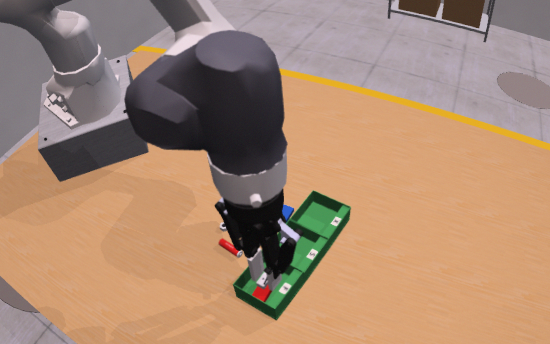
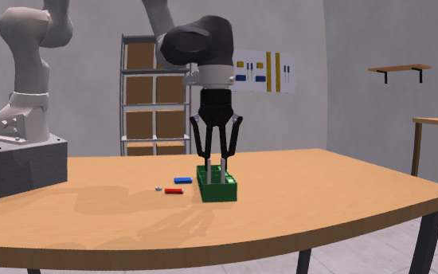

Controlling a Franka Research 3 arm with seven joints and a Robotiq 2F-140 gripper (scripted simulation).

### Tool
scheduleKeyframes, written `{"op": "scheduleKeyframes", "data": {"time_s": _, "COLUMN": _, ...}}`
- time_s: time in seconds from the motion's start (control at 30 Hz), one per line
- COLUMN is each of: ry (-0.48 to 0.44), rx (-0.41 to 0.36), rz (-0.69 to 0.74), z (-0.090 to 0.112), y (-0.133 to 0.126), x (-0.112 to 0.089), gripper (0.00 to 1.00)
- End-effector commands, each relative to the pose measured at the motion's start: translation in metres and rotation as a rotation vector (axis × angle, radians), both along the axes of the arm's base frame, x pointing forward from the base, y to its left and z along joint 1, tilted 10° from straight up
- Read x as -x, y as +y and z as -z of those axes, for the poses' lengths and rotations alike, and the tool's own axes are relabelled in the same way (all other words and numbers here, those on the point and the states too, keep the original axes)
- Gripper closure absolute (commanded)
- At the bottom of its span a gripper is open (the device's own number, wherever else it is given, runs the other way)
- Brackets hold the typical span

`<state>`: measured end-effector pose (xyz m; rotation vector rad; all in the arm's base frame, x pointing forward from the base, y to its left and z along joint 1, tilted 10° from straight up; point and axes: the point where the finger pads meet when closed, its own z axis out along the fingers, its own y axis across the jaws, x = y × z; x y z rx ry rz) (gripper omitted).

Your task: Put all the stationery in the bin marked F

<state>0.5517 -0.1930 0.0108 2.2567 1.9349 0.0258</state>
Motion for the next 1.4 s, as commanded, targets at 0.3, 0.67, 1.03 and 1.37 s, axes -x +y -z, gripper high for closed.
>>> {"op": "scheduleKeyframes", "data": {"time_s": 0.3, "ry": 0.001, "rx": -0.001, "rz": 0.003, "z": -0.014, "y": 0.002, "x": 0.002, "gripper": 0.82}}
{"op": "scheduleKeyframes", "data": {"time_s": 0.67, "ry": 0.001, "rx": -0.001, "rz": 0.003, "z": -0.025, "y": 0.003, "x": 0.004, "gripper": 0.82}}
{"op": "scheduleKeyframes", "data": {"time_s": 1.03, "ry": 0.001, "rx": -0.001, "rz": 0.003, "z": -0.033, "y": 0.004, "x": 0.005, "gripper": 0.82}}
{"op": "scheduleKeyframes", "data": {"time_s": 1.37, "ry": 0.001, "rx": -0.001, "rz": 0.003, "z": -0.033, "y": 0.004, "x": 0.005, "gripper": 0.82}}
